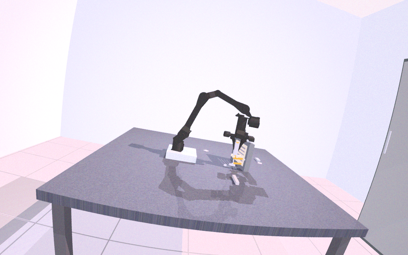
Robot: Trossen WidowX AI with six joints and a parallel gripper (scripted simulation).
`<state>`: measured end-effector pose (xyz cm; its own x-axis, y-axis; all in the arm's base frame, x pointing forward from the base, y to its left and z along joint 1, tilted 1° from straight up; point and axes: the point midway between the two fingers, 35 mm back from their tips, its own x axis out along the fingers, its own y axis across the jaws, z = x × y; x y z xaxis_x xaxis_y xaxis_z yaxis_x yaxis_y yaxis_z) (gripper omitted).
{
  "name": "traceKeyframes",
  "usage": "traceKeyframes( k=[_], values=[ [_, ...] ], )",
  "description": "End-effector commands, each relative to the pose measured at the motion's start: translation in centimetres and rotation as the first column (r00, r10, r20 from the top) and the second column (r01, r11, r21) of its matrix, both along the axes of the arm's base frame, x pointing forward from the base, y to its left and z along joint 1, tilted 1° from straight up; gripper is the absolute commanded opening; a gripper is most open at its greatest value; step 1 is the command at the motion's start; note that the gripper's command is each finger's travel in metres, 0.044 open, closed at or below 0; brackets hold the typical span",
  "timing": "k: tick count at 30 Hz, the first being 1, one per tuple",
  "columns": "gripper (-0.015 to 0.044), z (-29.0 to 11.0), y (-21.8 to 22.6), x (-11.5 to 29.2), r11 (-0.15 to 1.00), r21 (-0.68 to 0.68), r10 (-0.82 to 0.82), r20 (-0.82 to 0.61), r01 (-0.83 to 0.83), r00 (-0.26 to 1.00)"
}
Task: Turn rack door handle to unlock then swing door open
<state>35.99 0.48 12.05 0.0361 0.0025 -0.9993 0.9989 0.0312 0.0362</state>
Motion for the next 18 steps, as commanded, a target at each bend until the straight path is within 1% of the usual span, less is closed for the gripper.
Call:
traceKeyframes(
  k=[1, 8, 9, 11, 14, 18],
  values=[
    [0.0096, -0.02, 0.15, 0.02, 1.0, 0.009, -0.021, 0.001, 0.021, 1.0],
    [0.028, -0.02, 0.15, 0.02, 1.0, 0.009, -0.021, 0.001, 0.021, 1.0],
    [0.0289, -0.02, 0.15, 0.02, 1.0, 0.009, -0.021, 0.001, 0.021, 1.0],
    [0.0289, -0.02, 0.15, 0.02, 1.0, 0.008, 0.011, 0.001, -0.011, 1.0],
    [0.0289, -0.02, 0.15, 0.02, 0.989, 0.003, 0.151, 0.002, -0.151, 0.989],
    [0.0289, -0.02, 0.15, 0.02, 0.94, -0.005, 0.342, 0.003, -0.342, 0.94]
  ],
)
